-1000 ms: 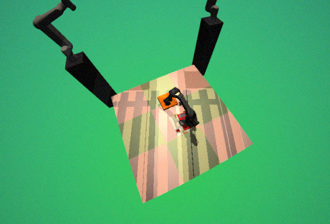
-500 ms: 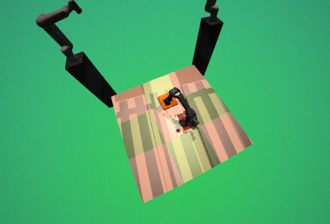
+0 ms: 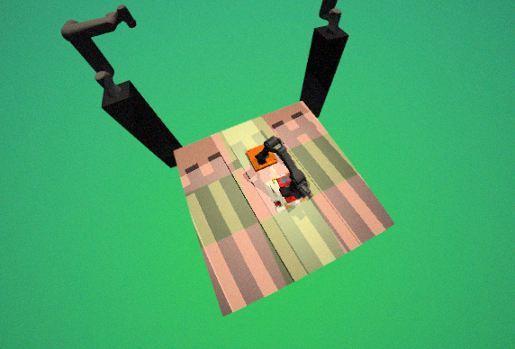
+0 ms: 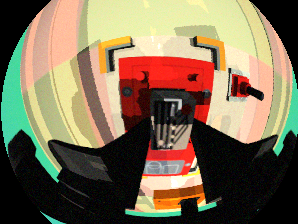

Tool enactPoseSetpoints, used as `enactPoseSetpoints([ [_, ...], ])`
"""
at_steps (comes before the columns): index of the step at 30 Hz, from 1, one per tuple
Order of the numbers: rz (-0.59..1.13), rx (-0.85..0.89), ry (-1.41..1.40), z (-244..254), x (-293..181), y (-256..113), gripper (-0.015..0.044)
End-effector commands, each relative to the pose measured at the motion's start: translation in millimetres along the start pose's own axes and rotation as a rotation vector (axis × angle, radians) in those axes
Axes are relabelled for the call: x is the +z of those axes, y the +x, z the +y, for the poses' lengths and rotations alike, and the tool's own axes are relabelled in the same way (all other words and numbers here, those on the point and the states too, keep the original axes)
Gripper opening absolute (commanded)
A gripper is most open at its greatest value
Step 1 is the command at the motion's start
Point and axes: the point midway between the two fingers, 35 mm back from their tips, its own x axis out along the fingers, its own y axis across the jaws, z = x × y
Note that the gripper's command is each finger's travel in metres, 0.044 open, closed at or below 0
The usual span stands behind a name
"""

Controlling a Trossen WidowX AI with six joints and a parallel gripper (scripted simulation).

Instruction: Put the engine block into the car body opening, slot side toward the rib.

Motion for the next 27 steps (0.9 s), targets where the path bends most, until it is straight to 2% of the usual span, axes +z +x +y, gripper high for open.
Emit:
enactPoseSetpoints([
  [1,0.001,0.003,-0.007,0.5,-0.3,0.9,0.0159],
  [27,0.001,0.003,-0.005,0.5,-0.3,4.3,0.0159],
])
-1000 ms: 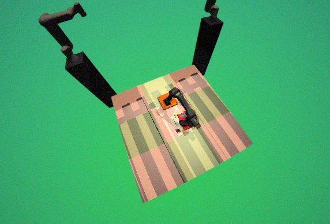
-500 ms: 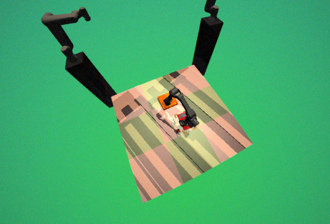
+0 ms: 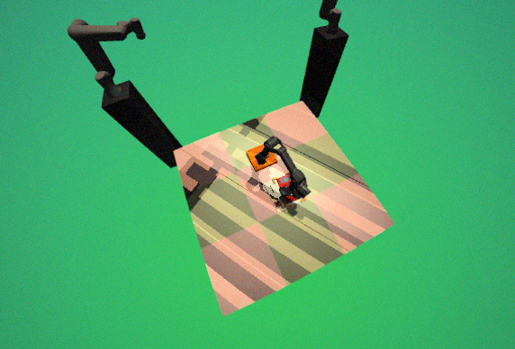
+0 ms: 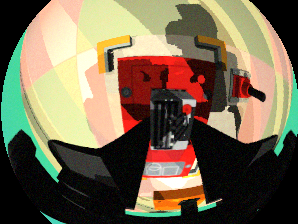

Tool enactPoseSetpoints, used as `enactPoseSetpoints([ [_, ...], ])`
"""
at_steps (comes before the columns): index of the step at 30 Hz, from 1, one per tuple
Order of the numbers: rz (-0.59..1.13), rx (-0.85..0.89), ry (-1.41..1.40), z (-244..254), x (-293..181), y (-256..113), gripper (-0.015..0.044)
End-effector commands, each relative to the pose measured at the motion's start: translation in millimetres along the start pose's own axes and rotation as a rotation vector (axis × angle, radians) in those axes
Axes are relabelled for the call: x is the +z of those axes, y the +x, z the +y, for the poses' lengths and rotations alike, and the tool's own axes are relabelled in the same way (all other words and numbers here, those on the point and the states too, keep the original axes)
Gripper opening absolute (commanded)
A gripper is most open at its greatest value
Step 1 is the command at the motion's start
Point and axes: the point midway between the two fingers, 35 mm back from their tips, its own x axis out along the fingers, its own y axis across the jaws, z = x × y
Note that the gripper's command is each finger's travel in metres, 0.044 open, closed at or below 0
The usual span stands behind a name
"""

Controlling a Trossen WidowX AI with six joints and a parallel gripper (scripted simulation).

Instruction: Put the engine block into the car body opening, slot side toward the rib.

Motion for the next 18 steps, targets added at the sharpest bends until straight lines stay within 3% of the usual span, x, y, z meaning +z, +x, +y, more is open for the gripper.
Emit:
enactPoseSetpoints([
  [1,0.001,0.003,-0.003,0.5,-0.3,0.9,0.0159],
  [18,0.001,0.003,0.0,0.4,-0.3,3.1,0.0159],
])
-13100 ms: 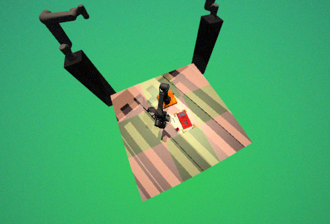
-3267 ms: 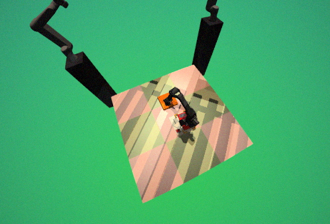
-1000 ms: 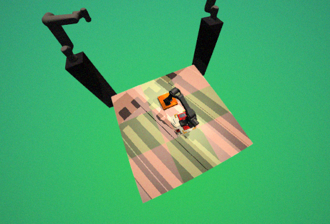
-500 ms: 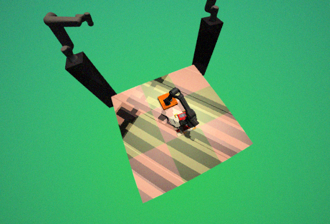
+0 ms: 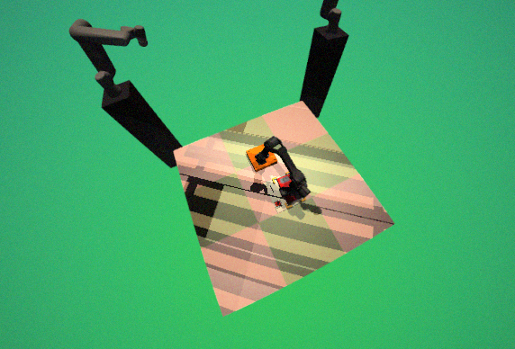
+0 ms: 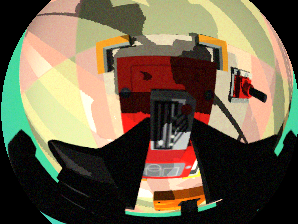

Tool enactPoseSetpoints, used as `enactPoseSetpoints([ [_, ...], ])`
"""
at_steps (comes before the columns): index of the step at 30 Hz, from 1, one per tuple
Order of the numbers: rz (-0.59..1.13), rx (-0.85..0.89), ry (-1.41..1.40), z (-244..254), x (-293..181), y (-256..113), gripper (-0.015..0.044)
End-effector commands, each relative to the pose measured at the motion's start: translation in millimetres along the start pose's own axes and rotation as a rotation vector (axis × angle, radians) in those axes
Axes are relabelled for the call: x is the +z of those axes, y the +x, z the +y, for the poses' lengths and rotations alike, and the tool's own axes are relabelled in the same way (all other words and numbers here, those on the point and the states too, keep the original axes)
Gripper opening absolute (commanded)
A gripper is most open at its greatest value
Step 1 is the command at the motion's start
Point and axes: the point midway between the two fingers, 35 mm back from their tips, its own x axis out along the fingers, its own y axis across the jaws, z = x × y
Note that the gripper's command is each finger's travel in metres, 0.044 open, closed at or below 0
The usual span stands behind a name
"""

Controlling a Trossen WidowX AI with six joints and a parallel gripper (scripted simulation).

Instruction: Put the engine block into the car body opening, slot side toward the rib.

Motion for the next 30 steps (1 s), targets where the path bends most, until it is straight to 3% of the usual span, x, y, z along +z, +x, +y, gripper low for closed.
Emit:
enactPoseSetpoints([
  [1,0.001,0.003,0.0,0.5,-0.3,0.9,0.0159],
  [30,0.001,0.003,0.004,0.4,-0.3,4.7,0.0159],
])
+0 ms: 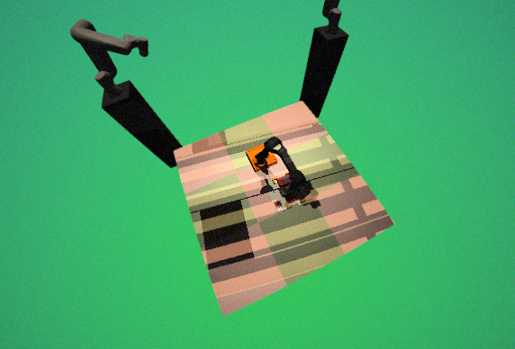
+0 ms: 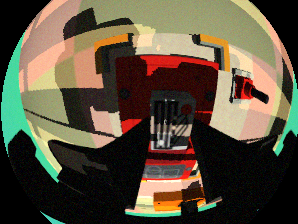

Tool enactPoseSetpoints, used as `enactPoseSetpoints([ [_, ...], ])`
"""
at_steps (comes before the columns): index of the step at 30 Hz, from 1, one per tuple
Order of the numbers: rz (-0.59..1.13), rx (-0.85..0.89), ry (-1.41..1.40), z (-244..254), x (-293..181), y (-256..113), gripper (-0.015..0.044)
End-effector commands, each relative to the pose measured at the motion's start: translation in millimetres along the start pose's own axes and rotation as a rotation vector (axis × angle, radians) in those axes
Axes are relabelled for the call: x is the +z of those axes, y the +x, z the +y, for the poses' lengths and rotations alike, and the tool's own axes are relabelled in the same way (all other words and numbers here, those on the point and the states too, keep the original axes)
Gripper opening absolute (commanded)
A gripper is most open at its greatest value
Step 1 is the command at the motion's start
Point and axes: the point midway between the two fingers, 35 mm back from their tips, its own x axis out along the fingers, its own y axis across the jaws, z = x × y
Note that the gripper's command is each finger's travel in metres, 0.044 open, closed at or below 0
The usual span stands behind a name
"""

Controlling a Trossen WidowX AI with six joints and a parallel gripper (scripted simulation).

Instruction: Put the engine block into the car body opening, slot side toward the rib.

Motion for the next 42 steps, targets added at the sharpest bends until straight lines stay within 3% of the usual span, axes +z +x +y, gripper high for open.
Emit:
enactPoseSetpoints([
  [1,0.001,0.003,0.004,0.4,-0.2,0.9,0.0159],
  [28,0.001,0.003,0.005,0.4,-0.4,4.5,0.0159],
  [38,0.0,0.0,0.001,-0.1,-0.2,3.6,0.0422],
  [42,0.0,0.0,0.001,-0.1,-0.2,3.6,0.044],
])
